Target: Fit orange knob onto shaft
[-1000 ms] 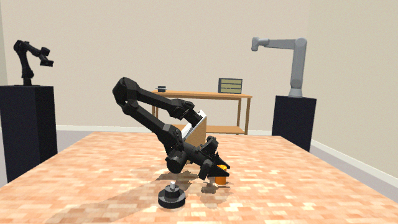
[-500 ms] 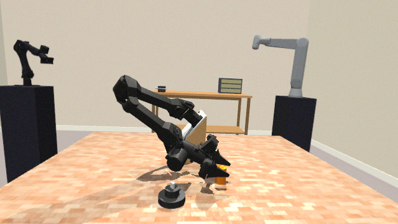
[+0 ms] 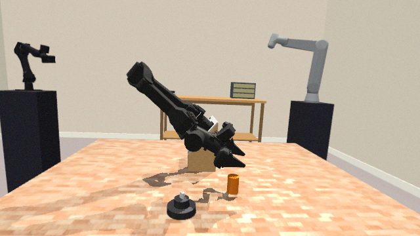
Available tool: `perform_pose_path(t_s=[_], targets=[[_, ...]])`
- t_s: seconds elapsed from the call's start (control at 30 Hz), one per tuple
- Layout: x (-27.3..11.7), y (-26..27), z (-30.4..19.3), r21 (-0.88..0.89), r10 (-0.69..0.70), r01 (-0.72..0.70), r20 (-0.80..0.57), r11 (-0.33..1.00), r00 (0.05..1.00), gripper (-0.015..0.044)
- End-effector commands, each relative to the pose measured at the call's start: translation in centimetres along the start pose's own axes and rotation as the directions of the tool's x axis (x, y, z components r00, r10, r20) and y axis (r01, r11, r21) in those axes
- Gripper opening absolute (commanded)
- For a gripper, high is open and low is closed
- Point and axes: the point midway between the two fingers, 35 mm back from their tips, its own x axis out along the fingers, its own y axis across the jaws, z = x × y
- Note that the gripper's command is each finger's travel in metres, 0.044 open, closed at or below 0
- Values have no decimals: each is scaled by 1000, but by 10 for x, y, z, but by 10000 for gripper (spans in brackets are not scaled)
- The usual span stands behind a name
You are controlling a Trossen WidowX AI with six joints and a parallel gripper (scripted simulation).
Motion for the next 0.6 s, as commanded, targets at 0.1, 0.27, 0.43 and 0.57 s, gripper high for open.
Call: perform_pose_path(t_s=[0.1,0.27,0.43,0.57], targets=[[14,14,0,142,184,-134,-445,981,876,440],[-1,8,7,105,99,-26,-773,994,626,440],[-16,-6,27,-56,-90,92,-898,994,432,440],[-16,-6,27,-56,-90,92,-898,994,432,440]])
